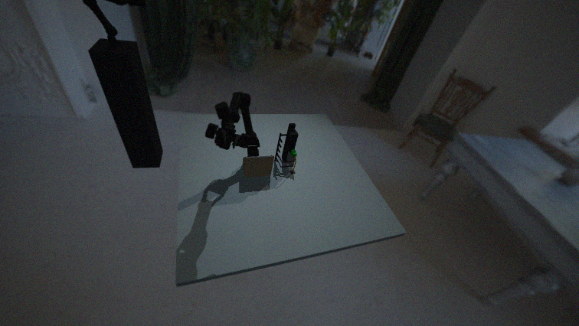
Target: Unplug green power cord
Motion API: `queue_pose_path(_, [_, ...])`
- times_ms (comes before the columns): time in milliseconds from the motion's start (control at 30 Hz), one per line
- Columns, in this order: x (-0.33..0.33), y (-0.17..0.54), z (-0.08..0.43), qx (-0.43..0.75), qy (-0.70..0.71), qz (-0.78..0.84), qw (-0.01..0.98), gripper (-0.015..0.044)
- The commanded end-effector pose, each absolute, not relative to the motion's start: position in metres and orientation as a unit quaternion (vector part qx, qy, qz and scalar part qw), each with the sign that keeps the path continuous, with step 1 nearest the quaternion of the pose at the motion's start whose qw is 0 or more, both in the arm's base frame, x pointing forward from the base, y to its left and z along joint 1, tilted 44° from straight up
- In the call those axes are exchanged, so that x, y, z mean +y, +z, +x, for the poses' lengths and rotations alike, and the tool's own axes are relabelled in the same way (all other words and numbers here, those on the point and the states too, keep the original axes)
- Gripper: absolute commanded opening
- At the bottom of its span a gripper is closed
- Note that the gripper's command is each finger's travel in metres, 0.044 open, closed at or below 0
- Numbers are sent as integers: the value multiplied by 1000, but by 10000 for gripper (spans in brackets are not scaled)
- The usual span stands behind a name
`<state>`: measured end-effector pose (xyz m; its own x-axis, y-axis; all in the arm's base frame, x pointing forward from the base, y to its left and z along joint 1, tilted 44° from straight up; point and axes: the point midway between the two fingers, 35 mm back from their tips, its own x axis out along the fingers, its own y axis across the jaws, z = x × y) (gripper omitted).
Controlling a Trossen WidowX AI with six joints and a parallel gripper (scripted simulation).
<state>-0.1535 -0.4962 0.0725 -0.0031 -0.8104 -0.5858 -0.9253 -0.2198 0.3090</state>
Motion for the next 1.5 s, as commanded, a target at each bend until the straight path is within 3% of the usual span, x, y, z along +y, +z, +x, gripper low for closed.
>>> queue_pose_path(0, [-496, 54, -97, 531, 397, -746, 63, 160])
queue_pose_path(367, [-444, 12, 83, 197, 504, -839, -57, 160])
queue_pose_path(767, [-301, -10, 231, -226, 480, -821, -210, 160])
queue_pose_path(1200, [-99, 8, 284, -641, 271, -648, -309, 160])
queue_pose_path(1467, [-79, 12, 284, -675, 242, -623, -312, 160])
